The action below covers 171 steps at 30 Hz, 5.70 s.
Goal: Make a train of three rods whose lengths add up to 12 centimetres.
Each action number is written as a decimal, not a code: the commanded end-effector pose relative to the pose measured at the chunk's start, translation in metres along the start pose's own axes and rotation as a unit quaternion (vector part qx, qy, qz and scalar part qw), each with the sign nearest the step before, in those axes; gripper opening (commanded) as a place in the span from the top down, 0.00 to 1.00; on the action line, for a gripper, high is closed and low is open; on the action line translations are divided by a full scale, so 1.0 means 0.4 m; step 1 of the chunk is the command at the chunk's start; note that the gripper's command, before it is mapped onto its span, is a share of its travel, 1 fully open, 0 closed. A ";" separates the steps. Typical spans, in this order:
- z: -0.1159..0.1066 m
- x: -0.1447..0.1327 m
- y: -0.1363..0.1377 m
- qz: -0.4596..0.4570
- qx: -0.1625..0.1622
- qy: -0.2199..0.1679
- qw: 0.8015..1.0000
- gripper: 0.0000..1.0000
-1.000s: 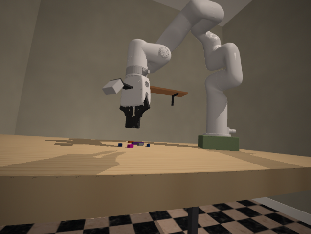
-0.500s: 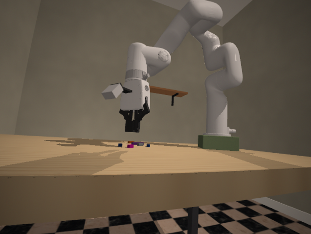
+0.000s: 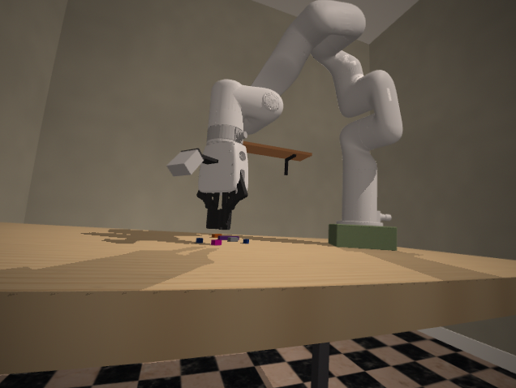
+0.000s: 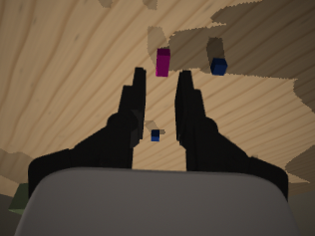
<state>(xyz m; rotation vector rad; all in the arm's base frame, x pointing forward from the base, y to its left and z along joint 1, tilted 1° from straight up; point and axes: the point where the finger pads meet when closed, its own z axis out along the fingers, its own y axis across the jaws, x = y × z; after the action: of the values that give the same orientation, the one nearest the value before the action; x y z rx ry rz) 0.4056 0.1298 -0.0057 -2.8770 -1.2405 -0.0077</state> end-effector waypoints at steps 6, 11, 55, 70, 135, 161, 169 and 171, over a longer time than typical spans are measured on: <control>0.022 0.003 0.002 0.000 -0.001 0.001 1.000 0.76; 0.030 0.003 0.002 0.000 -0.001 0.001 1.000 0.76; 0.038 0.003 0.002 0.000 -0.001 0.001 1.000 0.76; 0.038 0.006 0.003 0.000 -0.001 0.001 1.000 0.76; 0.069 0.007 0.004 0.000 -0.001 0.001 1.000 0.76; 0.073 0.007 0.004 0.000 -0.001 0.001 1.000 0.76; 0.073 0.007 0.004 0.000 -0.001 0.001 1.000 0.76; 0.073 0.007 0.004 0.000 -0.001 0.001 1.000 0.76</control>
<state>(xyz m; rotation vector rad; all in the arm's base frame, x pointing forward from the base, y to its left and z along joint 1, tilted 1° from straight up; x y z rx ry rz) 0.4070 0.1305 -0.0361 -2.8769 -1.2405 -0.0063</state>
